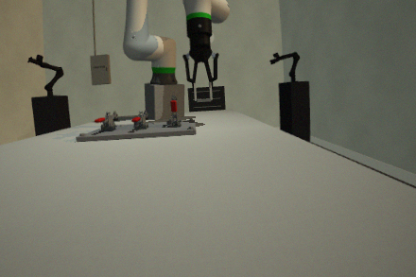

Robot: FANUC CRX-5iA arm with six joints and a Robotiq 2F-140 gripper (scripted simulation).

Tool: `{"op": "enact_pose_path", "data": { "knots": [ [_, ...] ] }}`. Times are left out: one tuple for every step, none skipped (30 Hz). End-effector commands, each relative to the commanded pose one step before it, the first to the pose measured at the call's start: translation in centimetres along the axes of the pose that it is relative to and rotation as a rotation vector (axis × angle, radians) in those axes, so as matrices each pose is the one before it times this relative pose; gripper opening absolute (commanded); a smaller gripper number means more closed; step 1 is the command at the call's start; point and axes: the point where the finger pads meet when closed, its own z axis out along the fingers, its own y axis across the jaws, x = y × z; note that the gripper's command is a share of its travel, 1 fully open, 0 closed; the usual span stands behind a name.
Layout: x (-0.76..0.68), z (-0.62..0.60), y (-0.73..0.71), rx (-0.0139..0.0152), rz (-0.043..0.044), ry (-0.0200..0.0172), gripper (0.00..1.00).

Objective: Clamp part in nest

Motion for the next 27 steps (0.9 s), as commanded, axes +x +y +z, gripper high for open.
{"op": "enact_pose_path", "data": {
  "knots": [
    [0.095,0.063,1.565,0.00160,-0.00049,-0.00018,0.00],
    [0.006,0.031,0.476,0.00000,0.00000,0.00000,0.00],
    [0.006,0.031,0.473,0.00000,0.00000,0.00000,0.00],
    [0.006,0.031,0.468,0.00000,0.00000,0.00000,0.00],
    [0.006,0.030,0.462,0.00000,0.00000,0.00000,0.00],
    [0.006,0.030,0.453,0.00000,0.00000,0.00000,0.00],
    [0.006,0.029,0.444,0.00000,0.00000,0.00000,0.00],
    [0.006,0.028,0.432,0.00000,0.00000,0.00000,0.00],
    [0.006,0.028,0.419,0.00000,0.00000,0.00000,0.00],
    [0.005,0.027,0.405,0.00000,0.00000,0.00000,0.00],
    [0.005,0.026,0.389,0.00000,0.00000,0.00000,0.00],
    [0.005,0.024,0.373,0.00000,0.00000,0.00000,0.00],
    [0.005,0.023,0.355,0.00000,0.00000,0.00000,0.00],
    [0.005,0.022,0.336,0.00000,0.00000,0.00000,0.00],
    [0.000,0.000,0.000,0.00000,0.00000,0.00000,0.00],
    [0.000,0.000,0.000,0.00000,0.00000,0.00000,0.00],
    [0.004,0.021,0.318,0.00000,0.00000,0.00000,0.00],
    [0.004,0.020,0.298,0.00000,0.00000,0.00000,0.00],
    [0.004,0.018,0.277,0.00000,0.00000,0.00000,0.00],
    [0.003,0.017,0.257,0.00000,0.00000,0.00000,0.00],
    [0.003,0.015,0.235,0.00000,0.00000,0.00000,0.00],
    [0.003,0.014,0.214,0.00000,0.00000,0.00000,0.00],
    [0.002,0.013,0.193,0.00000,0.00000,0.00000,0.00],
    [0.003,0.011,0.172,0.00000,0.00000,0.00000,0.00],
    [0.002,0.010,0.151,0.00000,0.00000,0.00000,0.00],
    [0.002,0.009,0.131,0.00000,0.00000,0.00000,0.00],
    [0.002,0.007,0.111,0.00000,0.00000,0.00000,0.00]
  ]
}}
